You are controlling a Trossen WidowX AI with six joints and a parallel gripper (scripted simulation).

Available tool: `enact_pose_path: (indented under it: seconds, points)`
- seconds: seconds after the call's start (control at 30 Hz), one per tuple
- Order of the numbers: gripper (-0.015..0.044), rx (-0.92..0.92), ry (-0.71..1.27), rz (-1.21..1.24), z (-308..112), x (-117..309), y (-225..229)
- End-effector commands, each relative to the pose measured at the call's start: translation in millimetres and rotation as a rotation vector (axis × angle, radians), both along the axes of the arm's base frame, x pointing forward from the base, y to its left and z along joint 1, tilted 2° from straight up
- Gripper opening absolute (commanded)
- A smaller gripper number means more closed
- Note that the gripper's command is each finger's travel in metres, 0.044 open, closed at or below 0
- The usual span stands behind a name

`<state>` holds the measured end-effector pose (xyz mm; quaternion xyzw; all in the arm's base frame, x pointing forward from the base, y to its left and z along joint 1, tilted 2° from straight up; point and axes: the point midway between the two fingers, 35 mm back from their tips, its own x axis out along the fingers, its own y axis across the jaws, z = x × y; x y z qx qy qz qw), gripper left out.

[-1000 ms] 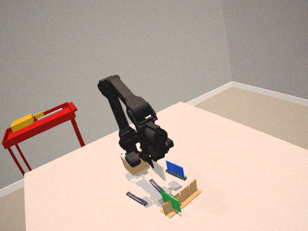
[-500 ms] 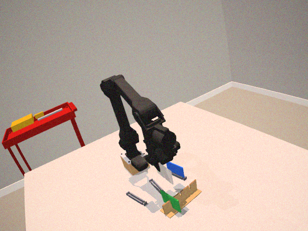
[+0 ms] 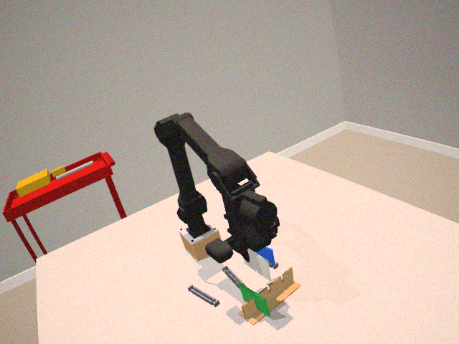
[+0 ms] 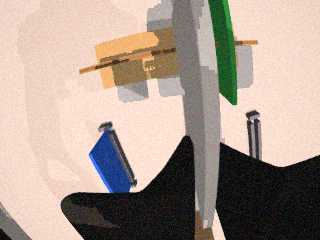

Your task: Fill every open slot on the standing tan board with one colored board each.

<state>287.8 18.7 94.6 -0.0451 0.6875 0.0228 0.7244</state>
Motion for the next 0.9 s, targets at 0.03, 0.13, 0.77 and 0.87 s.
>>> enact_pose_path:
  seconds: [0.03, 0.13, 0.77, 0.87]
  points:
    - [0.0, 0.001, -0.008, 0.018, 0.4, 12.9, 2.8]
    - [0.0, 0.001, -0.009, 0.027, -0.7, 20.2, 4.7]
    - [0.0, 0.001, -0.009, 0.037, -23.3, 29.9, 6.3]
    - [0.0, 0.001, -0.009, 0.037, -24.8, 30.0, 6.2]
